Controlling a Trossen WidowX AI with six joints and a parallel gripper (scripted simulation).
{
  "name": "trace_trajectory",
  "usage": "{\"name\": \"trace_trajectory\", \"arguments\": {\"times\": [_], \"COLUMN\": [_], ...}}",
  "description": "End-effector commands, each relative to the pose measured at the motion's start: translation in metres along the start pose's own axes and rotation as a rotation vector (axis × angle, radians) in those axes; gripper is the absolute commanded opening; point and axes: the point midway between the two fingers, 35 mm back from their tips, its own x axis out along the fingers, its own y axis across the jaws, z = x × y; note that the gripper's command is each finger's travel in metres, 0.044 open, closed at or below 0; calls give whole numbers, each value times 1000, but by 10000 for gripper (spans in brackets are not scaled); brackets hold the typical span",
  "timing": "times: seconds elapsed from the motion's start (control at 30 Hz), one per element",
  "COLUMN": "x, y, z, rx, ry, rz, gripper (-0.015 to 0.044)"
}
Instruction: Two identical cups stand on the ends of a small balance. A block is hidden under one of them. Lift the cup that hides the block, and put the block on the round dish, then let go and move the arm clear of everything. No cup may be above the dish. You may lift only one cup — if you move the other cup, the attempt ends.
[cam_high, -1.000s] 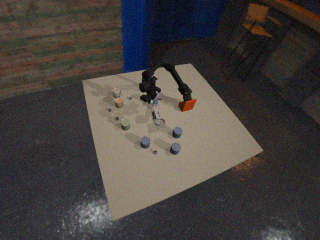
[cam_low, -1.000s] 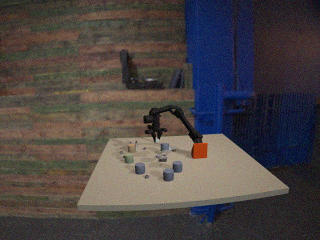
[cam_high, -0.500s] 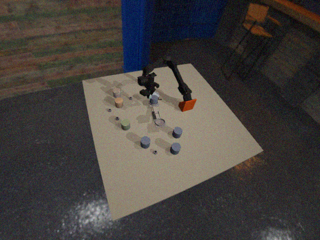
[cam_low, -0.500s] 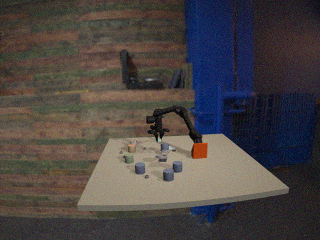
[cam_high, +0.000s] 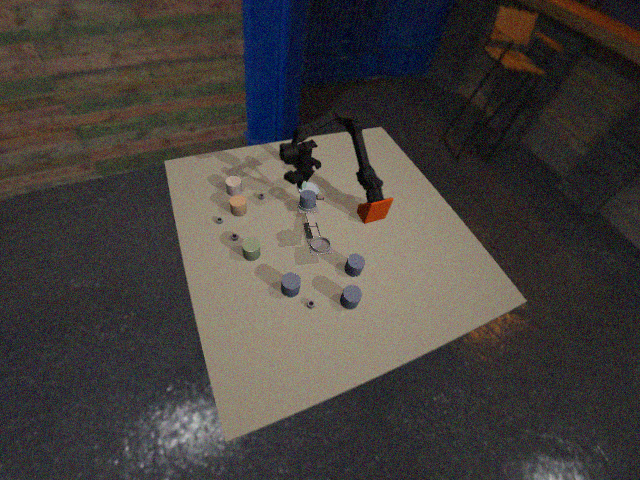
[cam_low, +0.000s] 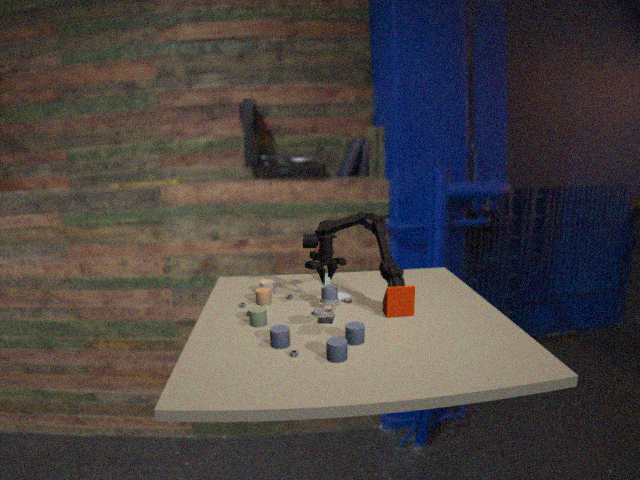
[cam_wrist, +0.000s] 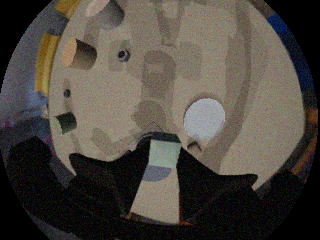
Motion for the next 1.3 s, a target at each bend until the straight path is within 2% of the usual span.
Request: {"name": "trace_trajectory", "arguments": {"times": [0.0,0.47,0.67,0.97,1.27], "x": [5,17,24,58,63], "y": [-19,-85,-86,-88,-89], "z": [6,17,17,19,20], "rx": [-3,1,2,2,2], "ry": [-13,-55,-54,-58,-58], "rz": [-11,-55,-56,-57,-57], "gripper": [0,0,0,0,0]}}
